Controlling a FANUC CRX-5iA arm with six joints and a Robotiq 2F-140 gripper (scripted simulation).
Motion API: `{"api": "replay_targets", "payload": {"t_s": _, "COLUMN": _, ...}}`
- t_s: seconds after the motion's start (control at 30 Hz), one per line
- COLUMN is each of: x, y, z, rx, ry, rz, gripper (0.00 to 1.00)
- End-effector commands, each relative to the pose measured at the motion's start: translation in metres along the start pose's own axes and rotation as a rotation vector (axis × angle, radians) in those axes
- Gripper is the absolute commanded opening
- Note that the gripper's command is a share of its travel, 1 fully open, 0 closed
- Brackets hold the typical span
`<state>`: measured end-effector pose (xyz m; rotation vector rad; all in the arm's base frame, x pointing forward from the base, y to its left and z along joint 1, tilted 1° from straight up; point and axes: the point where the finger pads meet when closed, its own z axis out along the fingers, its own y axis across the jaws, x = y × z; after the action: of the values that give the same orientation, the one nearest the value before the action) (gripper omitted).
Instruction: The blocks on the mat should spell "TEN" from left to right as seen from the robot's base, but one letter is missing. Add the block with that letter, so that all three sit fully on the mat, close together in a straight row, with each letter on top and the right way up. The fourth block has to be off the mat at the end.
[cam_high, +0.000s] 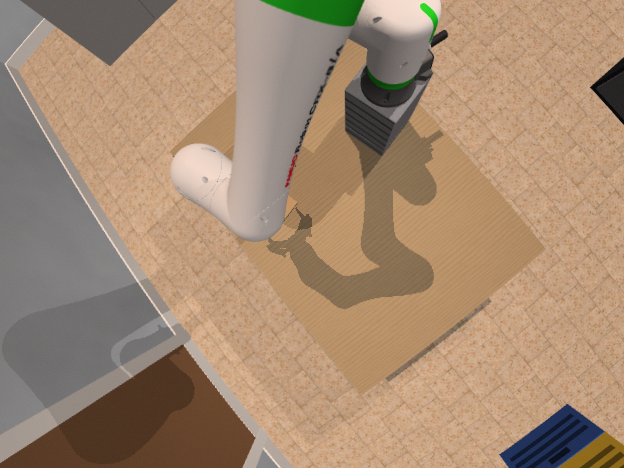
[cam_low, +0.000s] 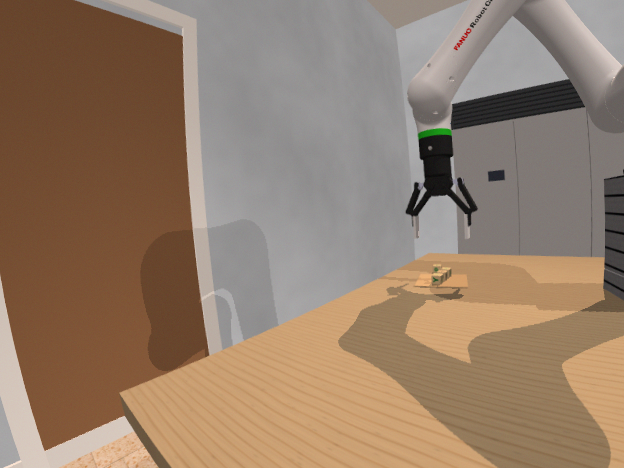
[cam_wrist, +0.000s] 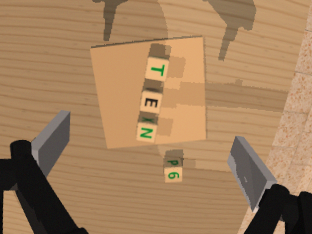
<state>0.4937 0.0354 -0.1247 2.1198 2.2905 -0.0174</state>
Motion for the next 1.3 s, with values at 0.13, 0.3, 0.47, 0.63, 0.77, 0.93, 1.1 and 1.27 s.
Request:
{"api": "replay_targets", "payload": {"t_s": 0.13, "x": 0.0, "y": 0.0, "z": -0.023, "rx": 0.0, "ry": 0.0, "rz": 0.0, "gripper": 1.0}}
{"api": "replay_targets", "payload": {"t_s": 0.3, "x": 0.0, "y": 0.0, "z": -0.036, "rx": 0.0, "ry": 0.0, "rz": 0.0, "gripper": 1.0}}
{"api": "replay_targets", "payload": {"t_s": 0.47, "x": 0.0, "y": 0.0, "z": -0.056, "rx": 0.0, "ry": 0.0, "rz": 0.0, "gripper": 1.0}}
{"api": "replay_targets", "payload": {"t_s": 0.63, "x": 0.0, "y": 0.0, "z": -0.064, "rx": 0.0, "ry": 0.0, "rz": 0.0, "gripper": 1.0}}
{"api": "replay_targets", "payload": {"t_s": 0.77, "x": 0.0, "y": 0.0, "z": -0.065, "rx": 0.0, "ry": 0.0, "rz": 0.0, "gripper": 1.0}}
{"api": "replay_targets", "payload": {"t_s": 0.93, "x": 0.0, "y": 0.0, "z": -0.065, "rx": 0.0, "ry": 0.0, "rz": 0.0, "gripper": 1.0}}
{"api": "replay_targets", "payload": {"t_s": 1.1, "x": 0.0, "y": 0.0, "z": -0.065, "rx": 0.0, "ry": 0.0, "rz": 0.0, "gripper": 1.0}}
{"api": "replay_targets", "payload": {"t_s": 1.27, "x": 0.0, "y": 0.0, "z": -0.065, "rx": 0.0, "ry": 0.0, "rz": 0.0, "gripper": 1.0}}
